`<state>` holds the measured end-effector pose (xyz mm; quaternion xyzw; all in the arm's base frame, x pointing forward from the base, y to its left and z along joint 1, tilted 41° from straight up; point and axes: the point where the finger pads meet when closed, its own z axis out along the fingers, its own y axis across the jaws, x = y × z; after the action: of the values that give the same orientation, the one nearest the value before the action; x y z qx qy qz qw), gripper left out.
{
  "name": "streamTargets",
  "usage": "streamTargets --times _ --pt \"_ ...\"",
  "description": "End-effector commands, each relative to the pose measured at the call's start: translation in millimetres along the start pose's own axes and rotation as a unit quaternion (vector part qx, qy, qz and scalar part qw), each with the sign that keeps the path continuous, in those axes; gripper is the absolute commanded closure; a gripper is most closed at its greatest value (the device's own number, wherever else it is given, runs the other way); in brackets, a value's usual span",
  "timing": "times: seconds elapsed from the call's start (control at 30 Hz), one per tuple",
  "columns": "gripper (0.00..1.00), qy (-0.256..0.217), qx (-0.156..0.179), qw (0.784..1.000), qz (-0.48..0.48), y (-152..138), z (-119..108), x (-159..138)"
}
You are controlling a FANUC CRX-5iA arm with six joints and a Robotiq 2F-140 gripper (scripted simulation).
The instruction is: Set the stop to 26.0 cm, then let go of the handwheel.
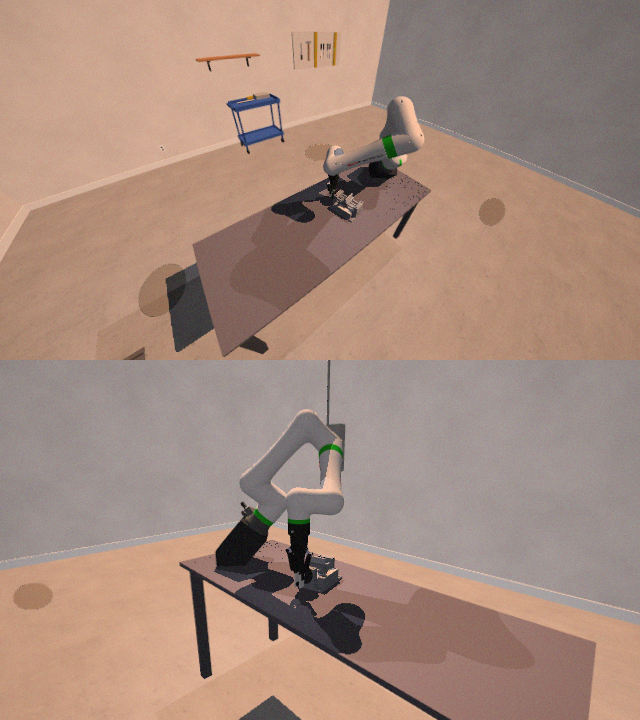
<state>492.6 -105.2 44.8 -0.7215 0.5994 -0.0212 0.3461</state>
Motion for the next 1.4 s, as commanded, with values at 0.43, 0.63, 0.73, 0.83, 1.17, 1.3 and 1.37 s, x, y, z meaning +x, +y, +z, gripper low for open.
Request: streamTargets --times 0.43,0.63,0.73,0.83,1.17,1.3,1.37 --pt "0.96 0.0 0.0 1.0 0.0 -26 -12 0" --pt "0.96 0.0 0.0 1.0 0.0 -32 -25 0" --pt "0.96 0.0 0.0 1.0 0.0 -33 -32 0" --pt "0.96 0.0 0.0 1.0 0.0 -32 -35 0" --pt "0.96 0.0 0.0 1.0 0.0 -24 -52 0" --pt "0.96 0.0 0.0 1.0 0.0 -18 -56 0" --pt "0.96 0.0 0.0 1.0 0.0 -17 -57 0"
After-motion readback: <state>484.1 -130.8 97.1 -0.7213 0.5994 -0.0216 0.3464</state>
